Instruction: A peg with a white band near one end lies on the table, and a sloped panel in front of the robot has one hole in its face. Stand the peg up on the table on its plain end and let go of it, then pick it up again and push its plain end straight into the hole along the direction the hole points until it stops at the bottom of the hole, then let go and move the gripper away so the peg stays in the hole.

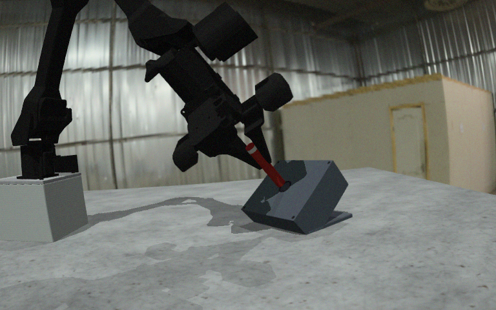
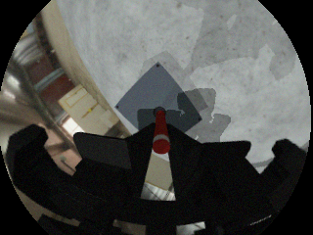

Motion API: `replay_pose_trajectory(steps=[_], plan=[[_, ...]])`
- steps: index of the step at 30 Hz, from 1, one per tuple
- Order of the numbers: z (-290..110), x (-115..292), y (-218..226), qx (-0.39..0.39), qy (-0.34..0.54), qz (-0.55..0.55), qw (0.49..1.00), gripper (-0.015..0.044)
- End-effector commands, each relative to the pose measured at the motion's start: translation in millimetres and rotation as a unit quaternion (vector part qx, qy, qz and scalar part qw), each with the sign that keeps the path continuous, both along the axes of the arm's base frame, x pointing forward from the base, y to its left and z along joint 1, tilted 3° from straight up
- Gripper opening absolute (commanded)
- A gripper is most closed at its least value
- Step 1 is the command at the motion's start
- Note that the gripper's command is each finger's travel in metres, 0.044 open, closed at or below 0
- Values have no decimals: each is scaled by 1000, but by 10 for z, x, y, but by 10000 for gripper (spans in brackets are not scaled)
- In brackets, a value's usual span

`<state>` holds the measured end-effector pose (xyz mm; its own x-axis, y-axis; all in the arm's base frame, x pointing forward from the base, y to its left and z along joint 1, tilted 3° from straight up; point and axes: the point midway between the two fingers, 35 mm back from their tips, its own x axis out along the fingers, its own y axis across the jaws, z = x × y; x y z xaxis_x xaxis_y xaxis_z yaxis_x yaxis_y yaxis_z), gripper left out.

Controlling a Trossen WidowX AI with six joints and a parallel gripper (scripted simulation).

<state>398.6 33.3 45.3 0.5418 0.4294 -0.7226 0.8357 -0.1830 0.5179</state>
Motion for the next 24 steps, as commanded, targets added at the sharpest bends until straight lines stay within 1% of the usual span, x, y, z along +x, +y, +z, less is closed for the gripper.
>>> replay_pose_trajectory(steps=[1,24], plan=[[15,28,-1,0,-2,-1,1000,0],[-92,101,53,0,-2,-1,1000,0]])
